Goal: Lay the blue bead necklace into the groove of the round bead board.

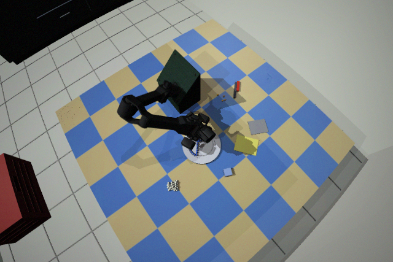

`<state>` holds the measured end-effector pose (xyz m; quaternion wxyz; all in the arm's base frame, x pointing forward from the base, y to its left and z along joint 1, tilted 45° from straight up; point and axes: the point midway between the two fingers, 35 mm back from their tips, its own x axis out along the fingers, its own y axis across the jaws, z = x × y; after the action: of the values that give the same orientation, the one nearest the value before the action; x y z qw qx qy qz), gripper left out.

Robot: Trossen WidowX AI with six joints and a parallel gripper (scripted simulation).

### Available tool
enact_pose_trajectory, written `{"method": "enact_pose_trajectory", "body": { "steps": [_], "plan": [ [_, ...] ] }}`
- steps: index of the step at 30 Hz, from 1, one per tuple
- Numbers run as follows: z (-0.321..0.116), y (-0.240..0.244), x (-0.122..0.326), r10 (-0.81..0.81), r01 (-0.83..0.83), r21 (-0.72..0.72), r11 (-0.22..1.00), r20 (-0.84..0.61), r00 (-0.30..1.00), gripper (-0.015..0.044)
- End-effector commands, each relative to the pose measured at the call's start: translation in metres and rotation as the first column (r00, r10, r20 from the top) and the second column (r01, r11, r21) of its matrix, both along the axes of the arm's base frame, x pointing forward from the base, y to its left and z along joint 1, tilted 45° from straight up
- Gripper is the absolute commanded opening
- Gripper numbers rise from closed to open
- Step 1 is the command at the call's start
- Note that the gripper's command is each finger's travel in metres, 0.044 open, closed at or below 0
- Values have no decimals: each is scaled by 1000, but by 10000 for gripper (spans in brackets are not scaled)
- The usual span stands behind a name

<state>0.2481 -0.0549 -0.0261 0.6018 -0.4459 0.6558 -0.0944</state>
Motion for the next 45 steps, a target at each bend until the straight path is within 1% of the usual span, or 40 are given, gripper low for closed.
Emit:
{"method": "enact_pose_trajectory", "body": {
  "steps": [1,45],
  "plan": [
    [0,0,0,-1,1,0,1000,1,1000,0],
    [2,6,-4,6,-6,-4,1000,-4,1000,0]
  ]
}}
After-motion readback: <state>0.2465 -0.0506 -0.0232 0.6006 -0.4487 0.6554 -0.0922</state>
